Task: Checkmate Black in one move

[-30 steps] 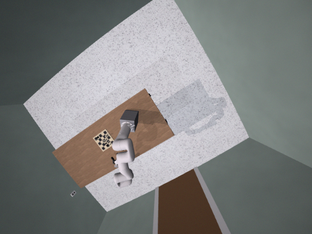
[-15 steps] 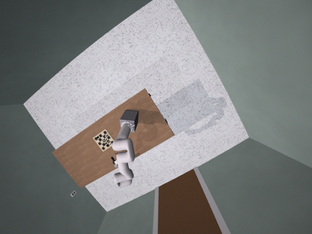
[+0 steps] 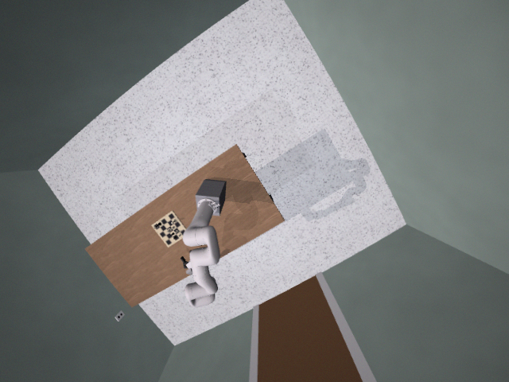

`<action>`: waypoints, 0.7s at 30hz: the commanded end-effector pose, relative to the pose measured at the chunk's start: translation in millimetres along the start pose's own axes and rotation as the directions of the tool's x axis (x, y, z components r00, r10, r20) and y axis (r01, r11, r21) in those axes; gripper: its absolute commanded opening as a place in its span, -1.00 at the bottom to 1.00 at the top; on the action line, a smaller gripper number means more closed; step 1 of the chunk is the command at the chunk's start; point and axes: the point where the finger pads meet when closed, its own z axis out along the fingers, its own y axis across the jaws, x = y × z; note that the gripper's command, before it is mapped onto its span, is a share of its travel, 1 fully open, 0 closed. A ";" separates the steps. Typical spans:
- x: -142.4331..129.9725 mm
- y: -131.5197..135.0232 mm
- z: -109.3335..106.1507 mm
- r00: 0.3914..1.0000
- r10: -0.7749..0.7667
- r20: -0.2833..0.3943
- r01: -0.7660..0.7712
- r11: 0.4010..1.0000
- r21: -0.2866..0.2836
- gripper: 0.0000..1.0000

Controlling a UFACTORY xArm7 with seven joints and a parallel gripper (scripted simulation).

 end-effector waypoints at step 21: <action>78.6 -2.9 1.1 0.999 0.001 0.035 0.000 1.000 -0.028 1.00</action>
